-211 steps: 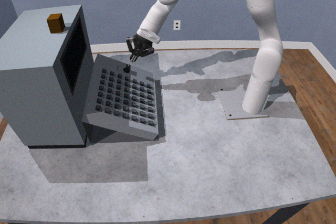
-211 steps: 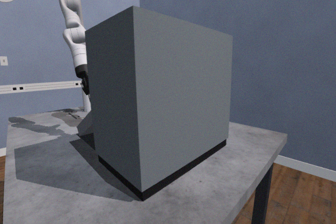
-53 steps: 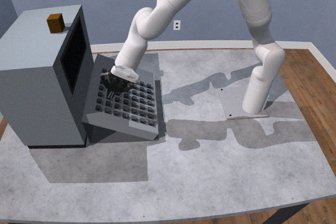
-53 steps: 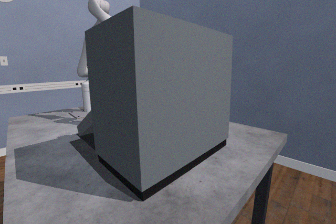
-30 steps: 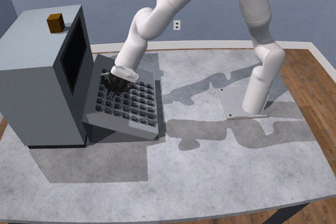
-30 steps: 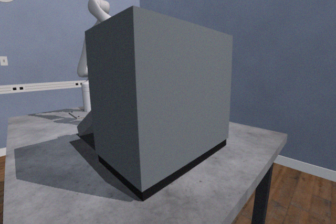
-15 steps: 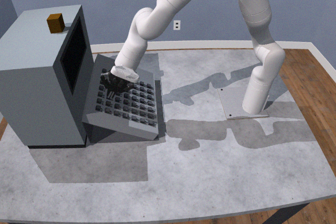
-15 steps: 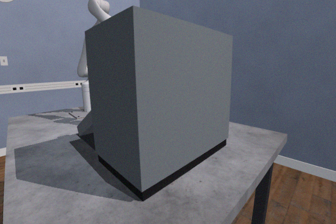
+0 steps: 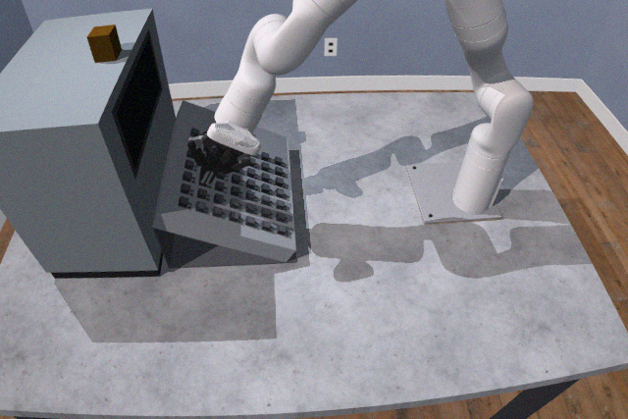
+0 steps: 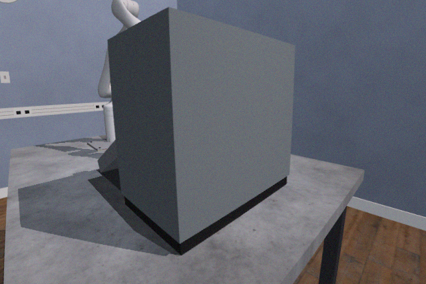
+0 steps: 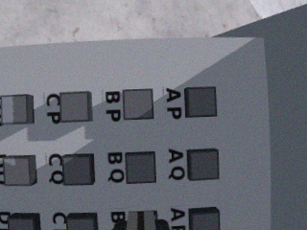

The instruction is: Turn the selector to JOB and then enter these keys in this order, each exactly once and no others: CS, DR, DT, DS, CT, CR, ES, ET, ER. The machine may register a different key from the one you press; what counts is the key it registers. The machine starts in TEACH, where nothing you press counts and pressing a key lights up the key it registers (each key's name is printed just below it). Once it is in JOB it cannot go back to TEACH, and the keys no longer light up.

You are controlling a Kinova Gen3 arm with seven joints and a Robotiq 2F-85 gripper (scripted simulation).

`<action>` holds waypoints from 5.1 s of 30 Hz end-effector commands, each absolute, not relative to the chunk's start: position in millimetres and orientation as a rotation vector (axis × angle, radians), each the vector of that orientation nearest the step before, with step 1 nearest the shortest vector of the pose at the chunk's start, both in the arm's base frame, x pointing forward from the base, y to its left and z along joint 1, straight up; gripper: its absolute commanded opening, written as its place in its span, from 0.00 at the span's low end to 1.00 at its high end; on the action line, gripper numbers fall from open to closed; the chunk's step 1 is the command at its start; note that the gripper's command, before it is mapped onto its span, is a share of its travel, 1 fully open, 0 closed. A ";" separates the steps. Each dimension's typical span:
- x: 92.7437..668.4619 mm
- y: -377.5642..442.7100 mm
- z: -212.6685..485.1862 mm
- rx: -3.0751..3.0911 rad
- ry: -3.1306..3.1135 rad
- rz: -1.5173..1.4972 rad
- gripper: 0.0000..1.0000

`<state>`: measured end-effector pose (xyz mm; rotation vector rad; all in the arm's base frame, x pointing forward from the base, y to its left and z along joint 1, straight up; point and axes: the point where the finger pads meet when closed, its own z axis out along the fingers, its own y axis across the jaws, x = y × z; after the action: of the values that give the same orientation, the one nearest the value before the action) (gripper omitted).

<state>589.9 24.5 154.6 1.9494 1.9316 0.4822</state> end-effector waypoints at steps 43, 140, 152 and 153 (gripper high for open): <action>565.0 36.5 178.2 1.948 1.930 0.484 0.10; 560.7 58.7 139.6 1.948 1.930 0.484 0.10; 560.7 58.7 139.5 1.948 1.930 0.484 0.10; 560.7 58.7 139.5 1.948 1.930 0.484 0.10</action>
<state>560.0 58.7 138.9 1.9492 1.9315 0.4822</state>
